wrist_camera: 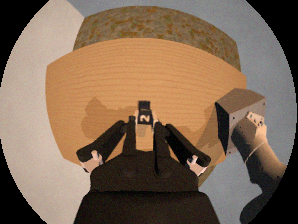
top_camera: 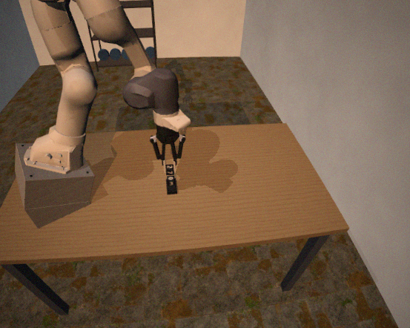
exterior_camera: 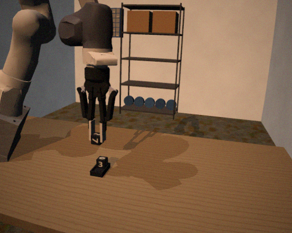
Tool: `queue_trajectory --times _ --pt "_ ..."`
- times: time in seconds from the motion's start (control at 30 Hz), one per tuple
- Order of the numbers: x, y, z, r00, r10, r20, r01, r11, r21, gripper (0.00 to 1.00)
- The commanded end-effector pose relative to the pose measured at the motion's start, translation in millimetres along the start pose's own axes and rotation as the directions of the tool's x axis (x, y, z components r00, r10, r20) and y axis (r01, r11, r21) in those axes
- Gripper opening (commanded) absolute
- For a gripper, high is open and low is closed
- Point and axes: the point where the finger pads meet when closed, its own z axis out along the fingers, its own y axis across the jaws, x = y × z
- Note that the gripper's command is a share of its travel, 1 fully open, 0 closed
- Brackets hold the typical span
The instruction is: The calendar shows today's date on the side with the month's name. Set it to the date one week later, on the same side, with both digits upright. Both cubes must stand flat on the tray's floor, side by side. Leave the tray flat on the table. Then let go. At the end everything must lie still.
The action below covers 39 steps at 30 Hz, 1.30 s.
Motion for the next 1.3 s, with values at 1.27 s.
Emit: queue_trajectory --times 1.27 --pt "1.3 -1.5 63.0 0.997 -0.071 0.005 0.071 0.997 0.005 0.17"
